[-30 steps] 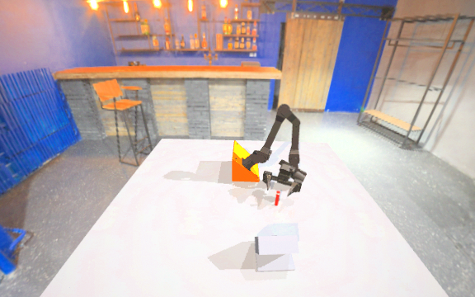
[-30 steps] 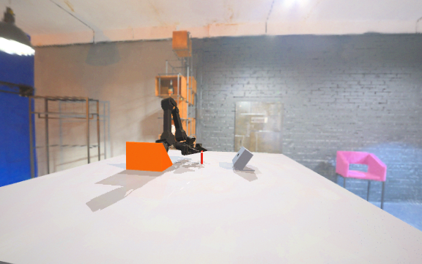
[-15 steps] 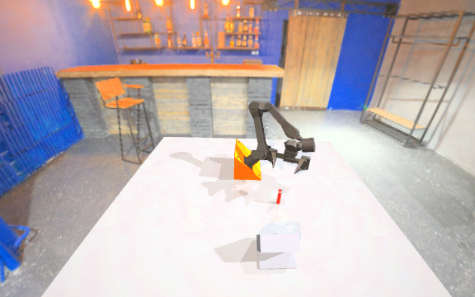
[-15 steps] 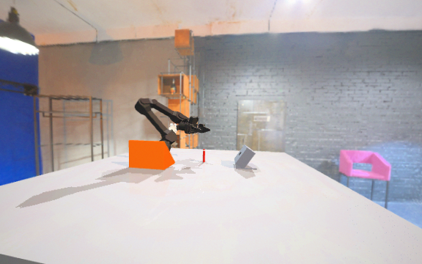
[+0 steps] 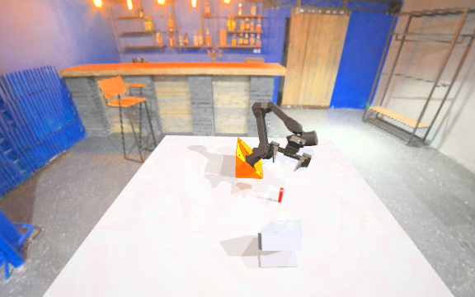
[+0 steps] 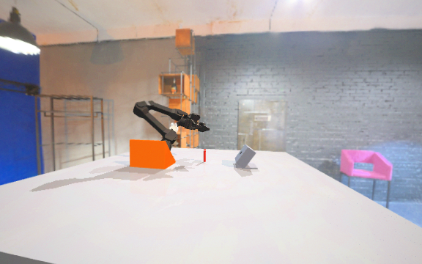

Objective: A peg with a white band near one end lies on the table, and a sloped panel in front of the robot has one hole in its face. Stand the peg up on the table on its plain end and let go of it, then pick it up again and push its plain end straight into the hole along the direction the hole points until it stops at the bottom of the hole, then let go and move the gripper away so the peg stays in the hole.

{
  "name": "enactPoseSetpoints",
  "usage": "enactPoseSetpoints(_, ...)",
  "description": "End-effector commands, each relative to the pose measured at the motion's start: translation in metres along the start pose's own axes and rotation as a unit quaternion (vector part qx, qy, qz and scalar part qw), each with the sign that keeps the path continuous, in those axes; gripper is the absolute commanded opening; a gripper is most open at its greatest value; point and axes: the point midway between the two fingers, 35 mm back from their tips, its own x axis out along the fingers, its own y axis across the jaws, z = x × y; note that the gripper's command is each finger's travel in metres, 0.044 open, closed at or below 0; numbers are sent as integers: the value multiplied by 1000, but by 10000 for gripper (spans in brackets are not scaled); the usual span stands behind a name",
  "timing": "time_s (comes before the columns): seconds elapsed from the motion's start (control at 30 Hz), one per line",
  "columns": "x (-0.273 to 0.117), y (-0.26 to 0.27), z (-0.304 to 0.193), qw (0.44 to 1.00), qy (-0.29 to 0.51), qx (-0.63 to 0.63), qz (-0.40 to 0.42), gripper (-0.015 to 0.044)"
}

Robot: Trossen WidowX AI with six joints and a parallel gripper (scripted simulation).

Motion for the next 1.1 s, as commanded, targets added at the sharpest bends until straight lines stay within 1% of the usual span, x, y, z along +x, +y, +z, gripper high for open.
enactPoseSetpoints(0.0, 5, 1, -7, 998, 42, -45, -20, 440)
enactPoseSetpoints(0.27, 14, -4, -26, 981, 144, -119, -60, 440)
enactPoseSetpoints(0.53, 19, -10, -45, 948, 261, -163, -87, 440)
enactPoseSetpoints(0.8, 21, -14, -61, 904, 382, -170, -92, 440)
enactPoseSetpoints(1.07, 21, -11, -70, 856, 493, -139, -70, 440)
